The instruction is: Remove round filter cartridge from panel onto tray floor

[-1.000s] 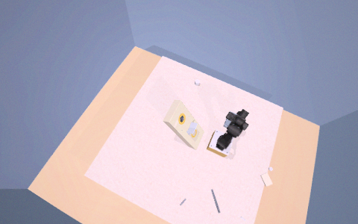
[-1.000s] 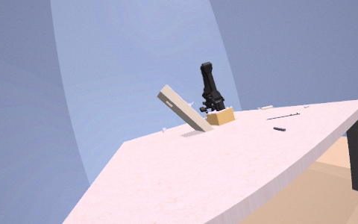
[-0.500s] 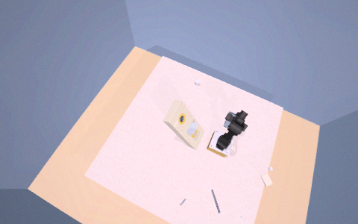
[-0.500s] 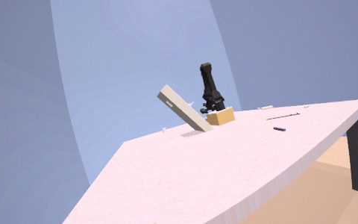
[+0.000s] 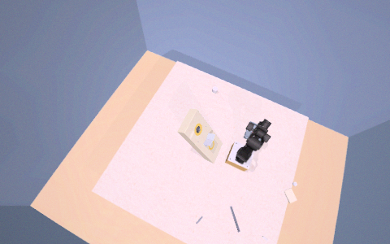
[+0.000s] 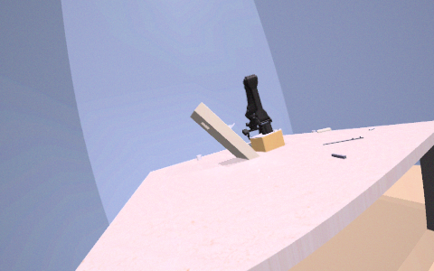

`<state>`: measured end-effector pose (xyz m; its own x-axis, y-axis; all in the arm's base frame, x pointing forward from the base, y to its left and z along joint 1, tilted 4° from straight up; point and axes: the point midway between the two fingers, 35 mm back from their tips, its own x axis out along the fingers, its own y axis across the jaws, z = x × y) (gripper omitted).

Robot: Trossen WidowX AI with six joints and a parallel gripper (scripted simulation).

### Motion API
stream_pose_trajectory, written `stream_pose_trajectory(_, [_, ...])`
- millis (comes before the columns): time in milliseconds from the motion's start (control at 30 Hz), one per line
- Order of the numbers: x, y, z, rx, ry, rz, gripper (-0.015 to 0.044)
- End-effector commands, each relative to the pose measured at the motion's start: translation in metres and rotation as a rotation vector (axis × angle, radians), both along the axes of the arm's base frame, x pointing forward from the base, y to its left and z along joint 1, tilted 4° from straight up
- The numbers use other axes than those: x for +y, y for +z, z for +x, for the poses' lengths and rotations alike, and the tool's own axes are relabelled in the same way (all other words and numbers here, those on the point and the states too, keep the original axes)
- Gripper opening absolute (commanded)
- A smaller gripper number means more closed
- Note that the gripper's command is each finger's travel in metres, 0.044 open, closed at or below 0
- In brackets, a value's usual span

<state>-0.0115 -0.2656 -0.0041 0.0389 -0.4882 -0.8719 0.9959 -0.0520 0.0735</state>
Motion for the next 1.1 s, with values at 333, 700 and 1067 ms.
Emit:
stream_pose_trajectory(333, [-0.006,0.042,-0.003,0.004,-0.002,-0.038,0.044])
stream_pose_trajectory(700, [-0.006,0.042,-0.003,0.004,-0.002,-0.038,0.044])
stream_pose_trajectory(1067, [-0.006,0.042,-0.003,0.004,-0.002,-0.038,0.044])
